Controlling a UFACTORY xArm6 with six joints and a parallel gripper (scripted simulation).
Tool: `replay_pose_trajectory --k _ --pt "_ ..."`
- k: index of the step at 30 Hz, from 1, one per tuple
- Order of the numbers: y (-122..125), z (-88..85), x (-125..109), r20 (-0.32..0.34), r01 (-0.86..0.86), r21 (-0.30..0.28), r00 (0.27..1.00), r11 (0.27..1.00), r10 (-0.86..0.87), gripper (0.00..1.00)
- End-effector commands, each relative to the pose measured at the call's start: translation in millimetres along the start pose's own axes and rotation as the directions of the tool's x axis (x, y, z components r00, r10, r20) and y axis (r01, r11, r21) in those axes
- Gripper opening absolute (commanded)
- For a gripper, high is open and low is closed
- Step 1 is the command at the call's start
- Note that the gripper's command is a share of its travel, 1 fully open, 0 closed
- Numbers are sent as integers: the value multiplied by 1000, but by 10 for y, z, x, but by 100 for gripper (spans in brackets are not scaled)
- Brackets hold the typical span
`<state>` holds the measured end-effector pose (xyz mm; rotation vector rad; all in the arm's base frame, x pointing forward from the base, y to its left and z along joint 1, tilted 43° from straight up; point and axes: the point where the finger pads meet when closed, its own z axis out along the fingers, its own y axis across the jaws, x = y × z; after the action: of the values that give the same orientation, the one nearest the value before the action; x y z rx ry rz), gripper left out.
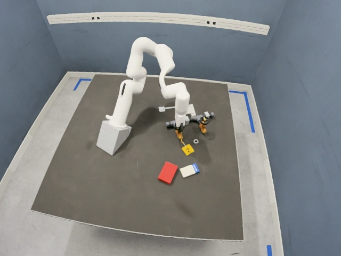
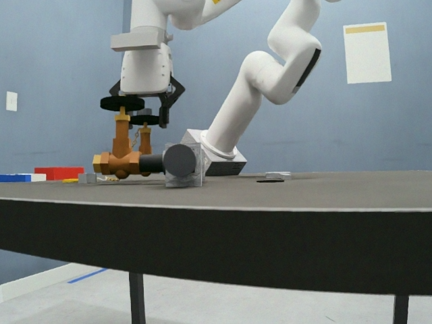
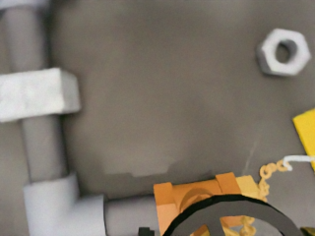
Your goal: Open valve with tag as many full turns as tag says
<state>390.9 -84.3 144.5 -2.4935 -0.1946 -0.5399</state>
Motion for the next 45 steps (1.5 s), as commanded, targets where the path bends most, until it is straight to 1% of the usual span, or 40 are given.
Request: replay_pose_trajectory --k 1,5,9,11,12,16,23,25,36,37,45 --pt "7 -15 12 -23 277 0 961 961 -276 0" --pt "7 -15 12 -20 442 -6 897 897 -442 0" --pt "7 -15 12 -18 592 -10 805 806 -592 0" --pt "7 -15 12 -18 592 -10 805 806 -592 0" --pt "7 -15 12 -21 691 -13 723 723 -691 0" --pt "7 -15 12 -22 787 -16 617 617 -787 0" --pt "7 -15 12 -42 934 -31 355 356 -934 0" --pt "7 -15 12 -44 940 -32 338 340 -940 0" --pt "7 -15 12 -44 940 -32 337 338 -941 0" --pt "7 -15 12 -44 940 -32 337 338 -941 100" --pt "7 -15 12 -44 940 -32 337 338 -941 100"
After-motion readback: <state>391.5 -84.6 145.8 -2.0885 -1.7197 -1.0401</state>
